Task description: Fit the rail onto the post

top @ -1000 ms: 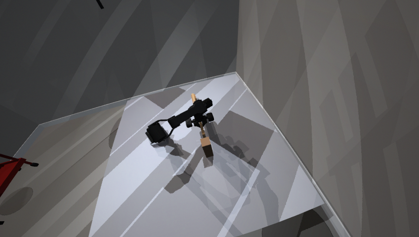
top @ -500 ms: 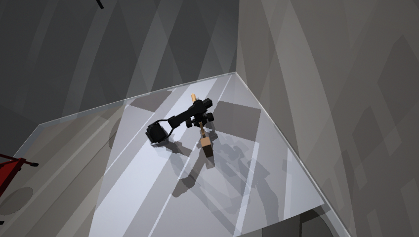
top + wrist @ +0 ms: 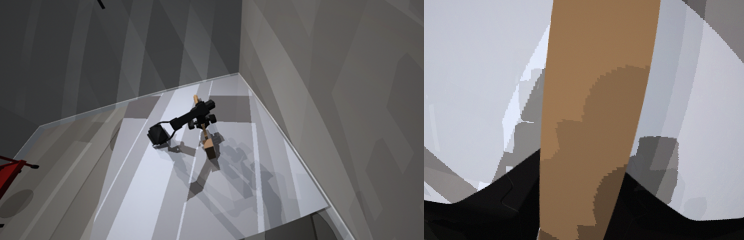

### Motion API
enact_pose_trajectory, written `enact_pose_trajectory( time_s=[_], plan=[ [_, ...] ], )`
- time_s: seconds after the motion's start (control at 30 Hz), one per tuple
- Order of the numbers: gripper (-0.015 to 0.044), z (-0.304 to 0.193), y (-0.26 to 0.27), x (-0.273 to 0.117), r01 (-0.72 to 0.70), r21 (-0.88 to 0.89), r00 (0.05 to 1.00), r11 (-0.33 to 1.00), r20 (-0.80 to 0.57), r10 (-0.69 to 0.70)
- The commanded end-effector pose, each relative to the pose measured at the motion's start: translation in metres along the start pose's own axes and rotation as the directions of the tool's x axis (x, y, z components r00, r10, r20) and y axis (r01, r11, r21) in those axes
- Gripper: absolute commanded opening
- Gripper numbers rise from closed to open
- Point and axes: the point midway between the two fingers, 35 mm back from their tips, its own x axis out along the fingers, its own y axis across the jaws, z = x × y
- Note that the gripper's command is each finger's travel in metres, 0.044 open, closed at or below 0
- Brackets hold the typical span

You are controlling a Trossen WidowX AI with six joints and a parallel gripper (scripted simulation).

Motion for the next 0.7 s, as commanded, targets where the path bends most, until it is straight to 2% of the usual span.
enact_pose_trajectory(
  time_s=[0.0, 0.67],
  plan=[
    [0.0000, -0.0017, -0.0002, -0.0016, 0.004, -0.002, 1.000, 1.000, 0.001, -0.004],
    [0.0000, -0.0077, -0.0003, -0.0037, 0.004, -0.002, 1.000, 1.000, 0.001, -0.004]
  ],
)
